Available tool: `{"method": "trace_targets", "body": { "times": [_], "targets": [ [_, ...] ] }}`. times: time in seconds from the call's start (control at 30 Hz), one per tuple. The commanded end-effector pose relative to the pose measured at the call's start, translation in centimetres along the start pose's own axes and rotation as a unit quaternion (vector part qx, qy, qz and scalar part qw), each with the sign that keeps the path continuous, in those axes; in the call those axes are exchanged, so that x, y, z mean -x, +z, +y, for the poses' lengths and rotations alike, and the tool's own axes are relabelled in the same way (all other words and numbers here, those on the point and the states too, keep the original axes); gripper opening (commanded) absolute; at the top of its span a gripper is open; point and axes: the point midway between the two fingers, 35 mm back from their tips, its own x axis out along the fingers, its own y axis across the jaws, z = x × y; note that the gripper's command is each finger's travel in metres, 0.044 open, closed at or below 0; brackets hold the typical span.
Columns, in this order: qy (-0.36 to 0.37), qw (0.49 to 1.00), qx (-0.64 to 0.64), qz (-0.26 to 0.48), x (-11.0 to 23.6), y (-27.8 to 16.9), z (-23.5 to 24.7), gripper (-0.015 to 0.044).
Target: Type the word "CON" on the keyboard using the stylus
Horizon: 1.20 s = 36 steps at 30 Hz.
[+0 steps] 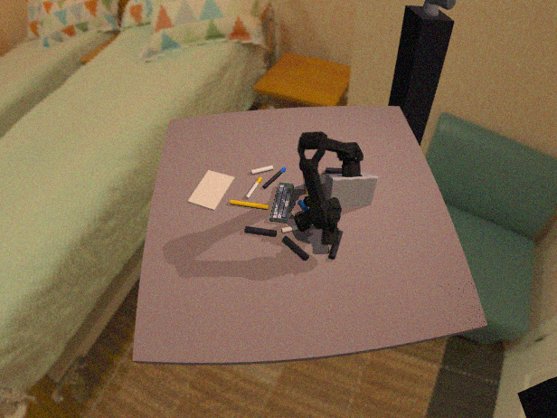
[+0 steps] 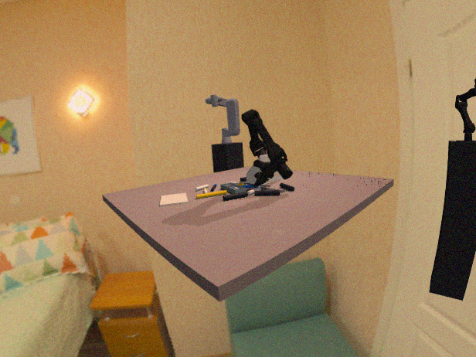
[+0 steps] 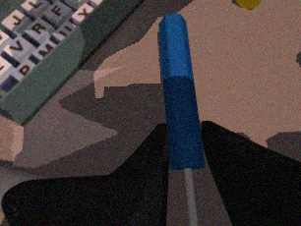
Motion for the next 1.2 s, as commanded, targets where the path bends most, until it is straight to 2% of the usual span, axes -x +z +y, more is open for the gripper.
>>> {"method": "trace_targets", "body": {
  "times": [0.0,0.23,0.43,0.67,0.9,1.17],
  "targets": [
    [-0.001,1.000,0.007,-0.003,-0.3,-0.2,-0.1,0.0000],
    [-0.001,1.000,0.007,-0.003,-0.3,-0.2,-0.1,0.0000],
    [-0.001,1.000,0.001,-0.001,-0.1,-0.1,-0.1,0.0150],
    [-0.001,1.000,0.002,-0.001,0.0,0.1,0.0,0.0150],
    [0.000,1.000,0.007,-0.001,3.9,3.8,0.0,0.0150],
    [0.000,1.000,0.007,-0.001,4.1,3.9,-0.1,0.0150]
  ]
}}
